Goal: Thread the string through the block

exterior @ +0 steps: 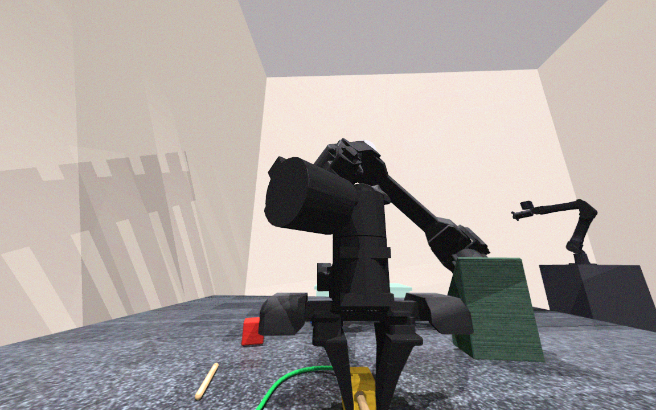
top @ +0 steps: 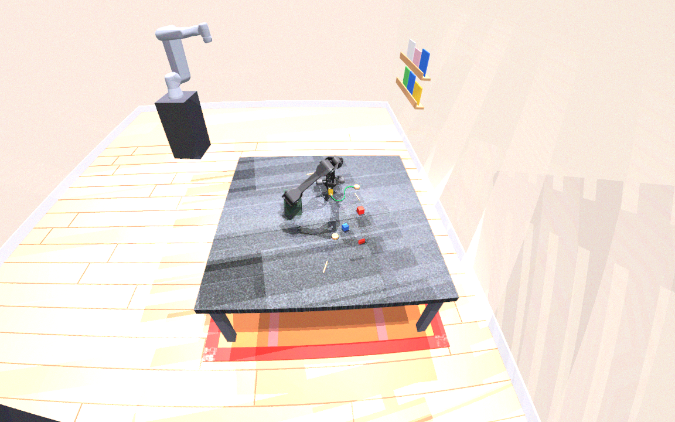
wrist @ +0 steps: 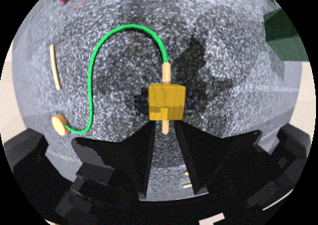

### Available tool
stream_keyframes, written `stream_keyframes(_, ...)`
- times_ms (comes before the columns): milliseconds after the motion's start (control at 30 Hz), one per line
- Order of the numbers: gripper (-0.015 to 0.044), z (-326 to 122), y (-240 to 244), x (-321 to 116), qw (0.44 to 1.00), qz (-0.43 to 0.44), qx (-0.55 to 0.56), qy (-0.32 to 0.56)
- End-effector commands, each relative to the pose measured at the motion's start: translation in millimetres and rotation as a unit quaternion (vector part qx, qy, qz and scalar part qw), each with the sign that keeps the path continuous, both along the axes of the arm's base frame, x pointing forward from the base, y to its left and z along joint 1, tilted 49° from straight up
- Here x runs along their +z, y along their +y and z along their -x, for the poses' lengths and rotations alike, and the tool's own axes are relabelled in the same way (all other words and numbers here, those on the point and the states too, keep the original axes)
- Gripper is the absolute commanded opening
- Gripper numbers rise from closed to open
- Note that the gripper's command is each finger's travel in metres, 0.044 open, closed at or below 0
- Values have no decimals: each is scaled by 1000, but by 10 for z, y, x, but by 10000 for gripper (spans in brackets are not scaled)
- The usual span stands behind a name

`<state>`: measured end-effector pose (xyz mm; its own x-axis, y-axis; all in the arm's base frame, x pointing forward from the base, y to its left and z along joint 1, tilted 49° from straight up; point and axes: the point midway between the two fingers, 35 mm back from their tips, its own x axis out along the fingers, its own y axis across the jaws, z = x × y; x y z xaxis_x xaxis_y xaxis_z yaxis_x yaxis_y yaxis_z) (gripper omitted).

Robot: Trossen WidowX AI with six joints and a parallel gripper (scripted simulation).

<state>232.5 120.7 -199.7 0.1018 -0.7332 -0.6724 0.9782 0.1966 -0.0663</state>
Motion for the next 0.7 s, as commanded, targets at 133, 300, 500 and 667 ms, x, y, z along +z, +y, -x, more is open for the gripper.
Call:
stream_keyframes(133, 0, -3, 4, 2, 1000, 0, 0, 0)
stream_keyframes(300, 0, -3, 4, 2, 1000, 0, 0, 0)
stream_keyframes(500, 0, -13, 14, 5, 1000, 8, -5, -7)
stream_keyframes(667, 0, -13, 14, 5, 1000, 8, -5, -7)
